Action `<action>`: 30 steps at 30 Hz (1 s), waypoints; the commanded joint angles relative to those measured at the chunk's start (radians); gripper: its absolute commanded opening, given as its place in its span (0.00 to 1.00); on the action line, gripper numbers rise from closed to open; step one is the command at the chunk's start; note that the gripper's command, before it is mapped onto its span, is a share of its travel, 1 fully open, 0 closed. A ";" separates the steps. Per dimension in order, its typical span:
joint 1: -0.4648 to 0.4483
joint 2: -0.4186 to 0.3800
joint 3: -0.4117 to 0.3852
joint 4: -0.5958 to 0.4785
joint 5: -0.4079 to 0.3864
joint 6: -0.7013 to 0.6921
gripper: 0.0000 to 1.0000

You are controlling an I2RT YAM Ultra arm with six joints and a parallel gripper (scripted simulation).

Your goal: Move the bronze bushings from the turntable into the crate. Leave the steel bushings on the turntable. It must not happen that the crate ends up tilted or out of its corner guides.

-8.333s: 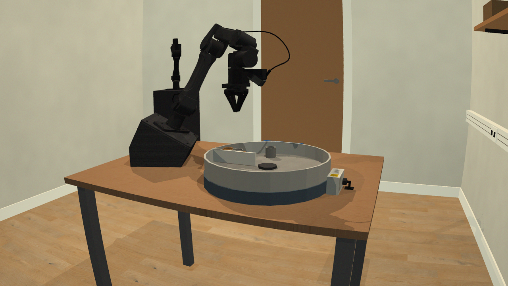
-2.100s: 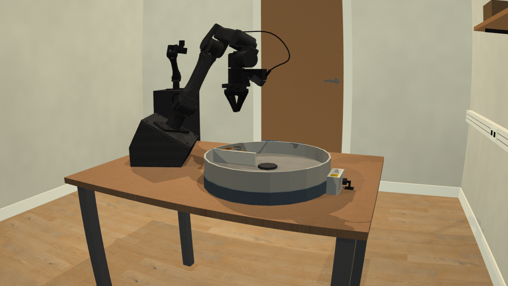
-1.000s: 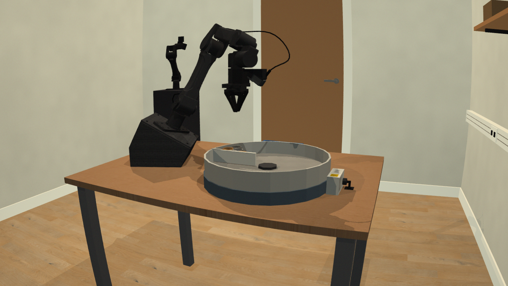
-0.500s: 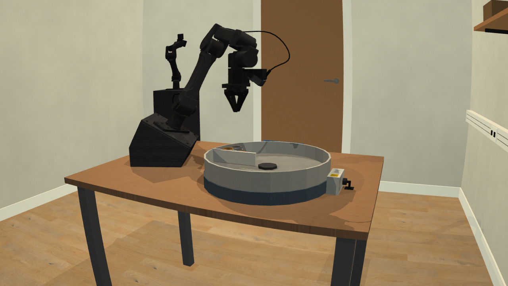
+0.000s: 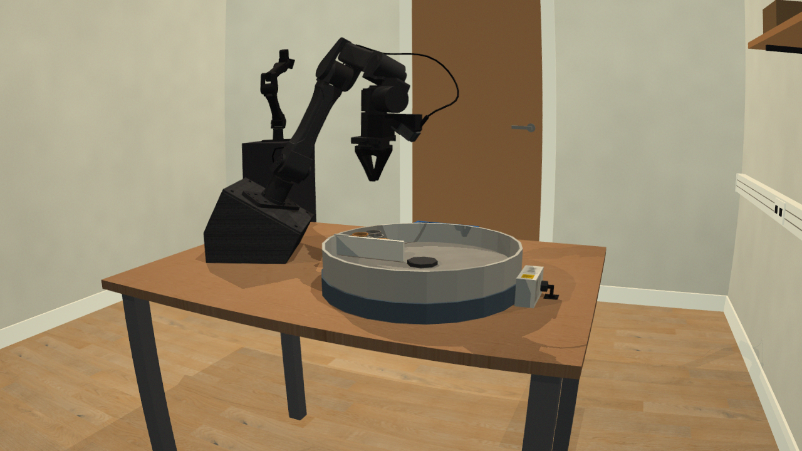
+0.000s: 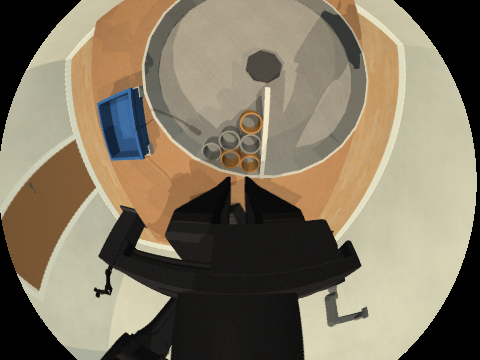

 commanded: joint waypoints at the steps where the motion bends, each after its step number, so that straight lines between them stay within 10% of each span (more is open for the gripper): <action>1: 0.023 0.015 -0.037 0.070 0.016 0.067 0.15; 11: 0.162 0.107 -0.168 0.362 0.043 0.362 0.15; 30: 0.159 0.103 -0.142 0.392 0.060 0.384 0.15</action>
